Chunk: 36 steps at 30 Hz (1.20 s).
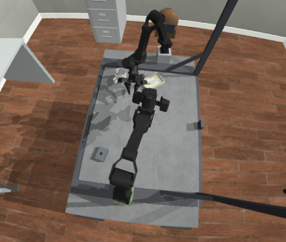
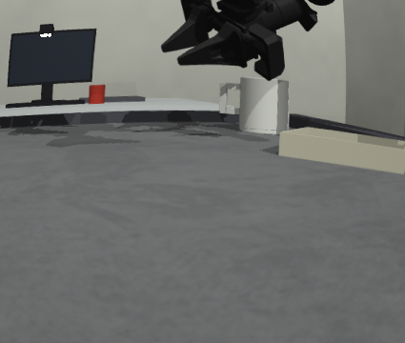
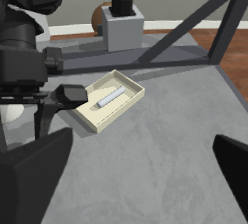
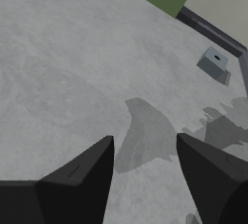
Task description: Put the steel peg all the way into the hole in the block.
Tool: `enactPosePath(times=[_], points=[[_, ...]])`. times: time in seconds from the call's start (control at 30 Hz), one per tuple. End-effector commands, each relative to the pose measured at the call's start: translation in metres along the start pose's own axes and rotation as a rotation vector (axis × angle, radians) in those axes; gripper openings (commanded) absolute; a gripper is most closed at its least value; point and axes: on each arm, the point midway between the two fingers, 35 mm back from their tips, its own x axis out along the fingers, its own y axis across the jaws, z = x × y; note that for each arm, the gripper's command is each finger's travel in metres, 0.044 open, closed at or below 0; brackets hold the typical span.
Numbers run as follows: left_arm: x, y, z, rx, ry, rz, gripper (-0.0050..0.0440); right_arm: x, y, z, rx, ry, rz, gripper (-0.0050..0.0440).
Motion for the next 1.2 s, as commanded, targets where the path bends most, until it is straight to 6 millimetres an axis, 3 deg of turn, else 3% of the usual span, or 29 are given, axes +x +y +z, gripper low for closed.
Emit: enactPosePath(times=[0.0,0.27,0.7,0.77,1.17], points=[[-0.001,0.008,0.015,-0.027,-0.011,0.029,0.044,-0.001,0.017,0.02,-0.195,0.076,0.054,0.018],[-0.005,0.006,0.02,-0.025,-0.024,0.027,0.044,-0.004,0.048,0.028,-0.415,0.155,0.161,0.018],[-0.005,0.005,0.015,-0.021,-0.015,0.023,0.044,-0.034,0.119,0.027,-0.862,0.273,0.463,0.018],[-0.005,0.005,0.015,-0.021,-0.015,0.023,0.044,-0.034,0.119,0.027,-0.862,0.273,0.463,0.018],[-0.005,0.005,0.015,-0.021,-0.015,0.023,0.044,-0.088,0.178,0.01,-1.286,0.304,0.847,0.018]])
